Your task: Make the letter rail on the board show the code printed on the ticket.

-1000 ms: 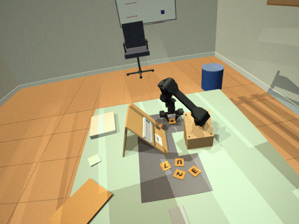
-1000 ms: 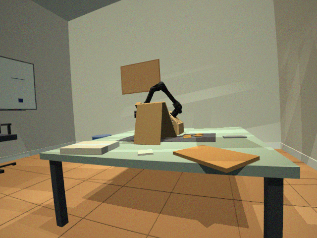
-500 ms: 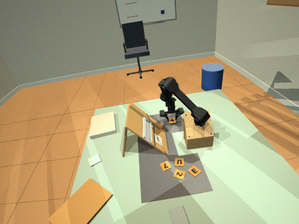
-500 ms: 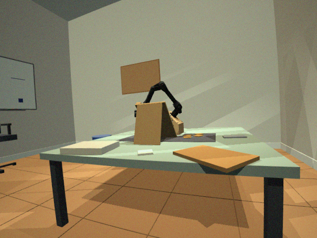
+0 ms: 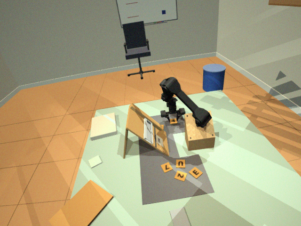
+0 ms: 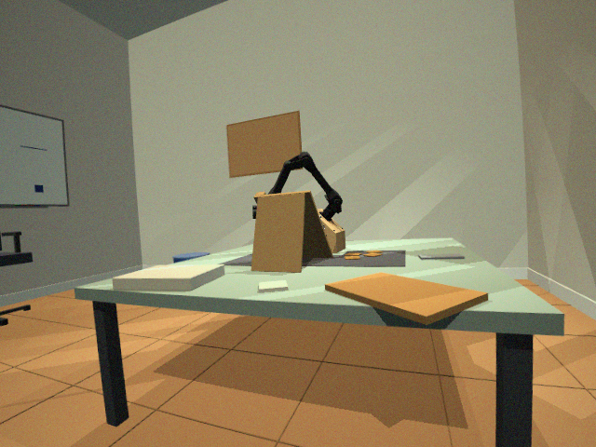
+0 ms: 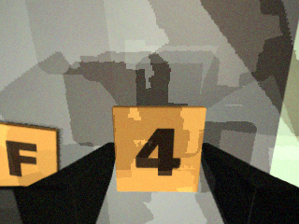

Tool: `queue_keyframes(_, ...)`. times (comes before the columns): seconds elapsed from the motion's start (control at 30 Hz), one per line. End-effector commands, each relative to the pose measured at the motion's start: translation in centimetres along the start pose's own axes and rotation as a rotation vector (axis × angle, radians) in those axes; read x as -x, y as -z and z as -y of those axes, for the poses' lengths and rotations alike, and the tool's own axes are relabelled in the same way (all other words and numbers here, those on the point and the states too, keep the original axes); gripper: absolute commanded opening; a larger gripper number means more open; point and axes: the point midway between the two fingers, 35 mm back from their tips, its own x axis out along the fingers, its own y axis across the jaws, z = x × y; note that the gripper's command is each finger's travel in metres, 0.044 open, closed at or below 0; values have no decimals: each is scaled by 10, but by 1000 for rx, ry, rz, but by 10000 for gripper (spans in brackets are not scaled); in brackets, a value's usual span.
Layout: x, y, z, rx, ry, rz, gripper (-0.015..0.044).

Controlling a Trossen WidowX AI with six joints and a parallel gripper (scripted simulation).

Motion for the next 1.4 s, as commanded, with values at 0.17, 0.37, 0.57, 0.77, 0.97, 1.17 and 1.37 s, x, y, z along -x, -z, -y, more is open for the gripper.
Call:
queue_keyframes(0.17,11,0,-9,37,4,42,0)
queue_keyframes(0.37,32,1,-26,111,11,125,0)
queue_keyframes(0.57,52,6,-43,183,15,207,0)
queue_keyframes(0.77,71,14,-59,252,17,283,0)
queue_keyframes(0.97,88,24,-74,320,15,358,0)
queue_keyframes(1.17,105,36,-89,387,11,431,0)
queue_keyframes(1.37,121,51,-103,445,0,503,0)
